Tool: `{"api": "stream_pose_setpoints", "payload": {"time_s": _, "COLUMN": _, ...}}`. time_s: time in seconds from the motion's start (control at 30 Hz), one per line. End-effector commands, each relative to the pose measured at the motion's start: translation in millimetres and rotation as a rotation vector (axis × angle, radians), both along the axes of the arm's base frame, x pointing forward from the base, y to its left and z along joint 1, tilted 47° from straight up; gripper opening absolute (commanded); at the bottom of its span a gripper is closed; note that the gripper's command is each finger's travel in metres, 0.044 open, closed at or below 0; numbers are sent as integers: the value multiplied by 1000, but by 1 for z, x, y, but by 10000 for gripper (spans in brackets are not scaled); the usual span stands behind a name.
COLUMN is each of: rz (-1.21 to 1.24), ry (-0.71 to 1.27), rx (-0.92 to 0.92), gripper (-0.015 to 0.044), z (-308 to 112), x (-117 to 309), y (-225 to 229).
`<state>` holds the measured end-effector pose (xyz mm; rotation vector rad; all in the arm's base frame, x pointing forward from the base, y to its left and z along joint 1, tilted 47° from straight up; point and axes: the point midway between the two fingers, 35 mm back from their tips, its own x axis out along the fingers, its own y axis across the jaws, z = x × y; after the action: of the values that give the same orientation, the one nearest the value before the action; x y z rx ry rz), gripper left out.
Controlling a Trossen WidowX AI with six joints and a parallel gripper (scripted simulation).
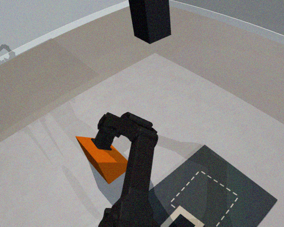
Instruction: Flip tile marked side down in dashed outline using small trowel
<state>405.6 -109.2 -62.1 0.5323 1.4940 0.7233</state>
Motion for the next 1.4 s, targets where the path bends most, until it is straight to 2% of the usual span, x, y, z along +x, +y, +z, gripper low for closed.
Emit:
{"api": "stream_pose_setpoints", "payload": {"time_s": 0.0, "rz": 15, "ry": 4, "rx": 1, "gripper": 270, "z": 0, "x": -1, "y": 2}}
{"api": "stream_pose_setpoints", "payload": {"time_s": 1.03, "rz": -30, "ry": 49, "rx": -3, "gripper": 270, "z": -33, "x": -3, "y": 33}}
{"api": "stream_pose_setpoints", "payload": {"time_s": 1.17, "rz": -30, "ry": 49, "rx": -3, "gripper": 165, "z": -33, "x": -3, "y": 33}}
{"api": "stream_pose_setpoints", "payload": {"time_s": 1.37, "rz": -30, "ry": 49, "rx": -3, "gripper": 130, "z": -33, "x": -3, "y": 33}}
